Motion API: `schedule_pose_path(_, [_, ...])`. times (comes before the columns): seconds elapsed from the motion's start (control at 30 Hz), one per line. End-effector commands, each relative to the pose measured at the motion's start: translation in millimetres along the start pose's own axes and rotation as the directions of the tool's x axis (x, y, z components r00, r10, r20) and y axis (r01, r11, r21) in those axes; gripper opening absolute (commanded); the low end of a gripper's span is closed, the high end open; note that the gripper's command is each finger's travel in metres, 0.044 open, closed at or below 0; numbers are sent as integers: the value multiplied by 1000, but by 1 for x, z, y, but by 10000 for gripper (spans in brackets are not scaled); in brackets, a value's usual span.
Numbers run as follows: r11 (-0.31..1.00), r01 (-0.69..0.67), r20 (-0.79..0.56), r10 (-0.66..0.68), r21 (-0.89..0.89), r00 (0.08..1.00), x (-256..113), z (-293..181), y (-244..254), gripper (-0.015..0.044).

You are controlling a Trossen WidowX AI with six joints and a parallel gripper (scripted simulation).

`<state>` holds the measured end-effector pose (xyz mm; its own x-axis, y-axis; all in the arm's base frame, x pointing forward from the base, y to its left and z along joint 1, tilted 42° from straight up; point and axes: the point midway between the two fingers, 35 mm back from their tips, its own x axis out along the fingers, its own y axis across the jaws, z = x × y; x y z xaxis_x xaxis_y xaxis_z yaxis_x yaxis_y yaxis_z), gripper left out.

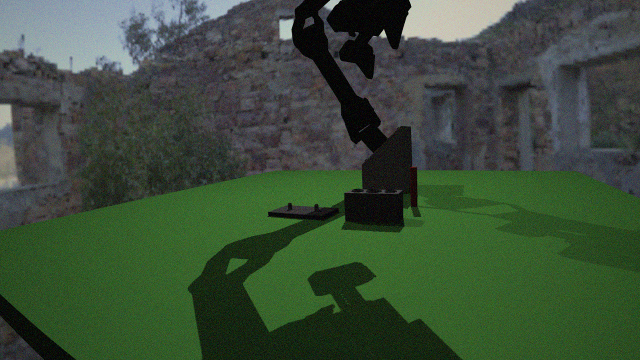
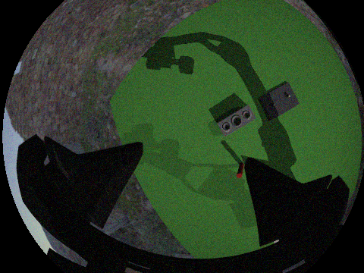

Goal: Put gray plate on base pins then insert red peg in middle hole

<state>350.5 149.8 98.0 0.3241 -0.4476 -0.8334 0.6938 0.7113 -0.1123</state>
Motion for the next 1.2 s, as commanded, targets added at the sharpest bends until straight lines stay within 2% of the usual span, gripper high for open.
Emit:
schedule_pose_path(0.0, [863, 237, -43, -244, 446, 969, 66, 15, -22, 440])
schedule_pose_path(0.17, [628, 348, -92, -402, 696, 911, 110, 18, -44, 440])
schedule_pose_path(0.23, [586, 357, -100, -425, 727, 900, 116, 18, -48, 440])
schedule_pose_path(0.53, [586, 357, -100, -425, 727, 900, 119, 16, -48, 440])
schedule_pose_path(0.7, [586, 356, -98, -426, 728, 899, 172, 10, -74, 440])
schedule_pose_path(1.17, [586, 357, -97, -426, 728, 899, 194, 10, -83, 440])
